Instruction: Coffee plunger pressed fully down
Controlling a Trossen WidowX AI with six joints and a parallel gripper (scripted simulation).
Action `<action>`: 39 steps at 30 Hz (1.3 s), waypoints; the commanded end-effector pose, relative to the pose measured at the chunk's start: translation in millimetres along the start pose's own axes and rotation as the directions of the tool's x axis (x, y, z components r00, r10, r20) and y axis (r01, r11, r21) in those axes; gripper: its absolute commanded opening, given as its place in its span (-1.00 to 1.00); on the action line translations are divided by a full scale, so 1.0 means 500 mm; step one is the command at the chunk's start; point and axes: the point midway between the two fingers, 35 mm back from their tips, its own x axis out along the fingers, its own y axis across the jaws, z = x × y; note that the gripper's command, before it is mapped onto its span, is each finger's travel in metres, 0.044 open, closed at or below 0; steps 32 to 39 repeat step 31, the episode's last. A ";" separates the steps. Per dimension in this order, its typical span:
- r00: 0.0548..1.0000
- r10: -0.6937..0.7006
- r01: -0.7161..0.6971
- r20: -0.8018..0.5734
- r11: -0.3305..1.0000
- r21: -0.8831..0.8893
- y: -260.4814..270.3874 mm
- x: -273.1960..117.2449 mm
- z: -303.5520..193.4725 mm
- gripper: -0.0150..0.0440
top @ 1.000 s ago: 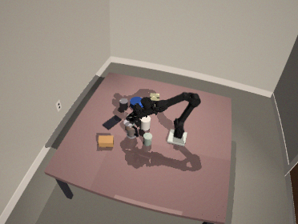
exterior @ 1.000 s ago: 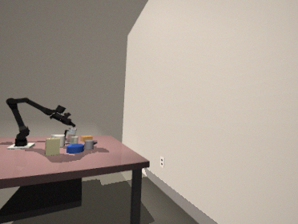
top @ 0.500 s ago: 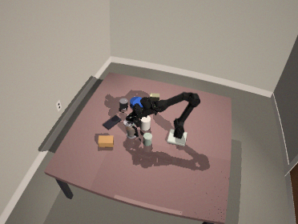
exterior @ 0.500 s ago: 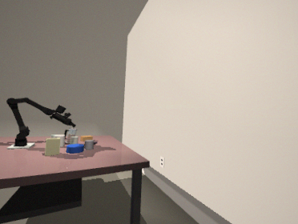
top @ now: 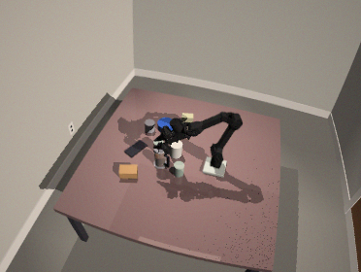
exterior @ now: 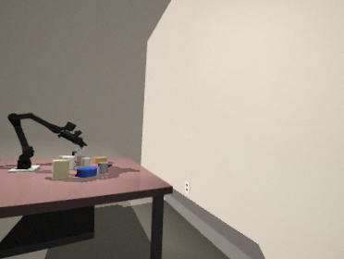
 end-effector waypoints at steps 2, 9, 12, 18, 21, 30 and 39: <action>1.000 0.000 0.000 -0.002 1.000 0.000 0.000 0.000 -0.001 0.74; 1.000 0.000 0.000 -0.002 1.000 0.000 0.000 -0.003 0.003 1.00; 1.000 0.000 0.000 -0.006 1.000 -0.002 0.001 -0.029 0.033 1.00; 1.000 0.000 0.000 -0.018 1.000 -0.007 0.001 -0.127 0.108 1.00; 1.000 0.000 0.000 -0.019 1.000 -0.007 0.001 -0.127 0.104 1.00; 1.000 0.000 0.000 -0.019 1.000 -0.007 0.001 -0.124 0.101 1.00; 1.000 0.000 0.000 -0.019 1.000 -0.007 0.001 -0.124 0.101 1.00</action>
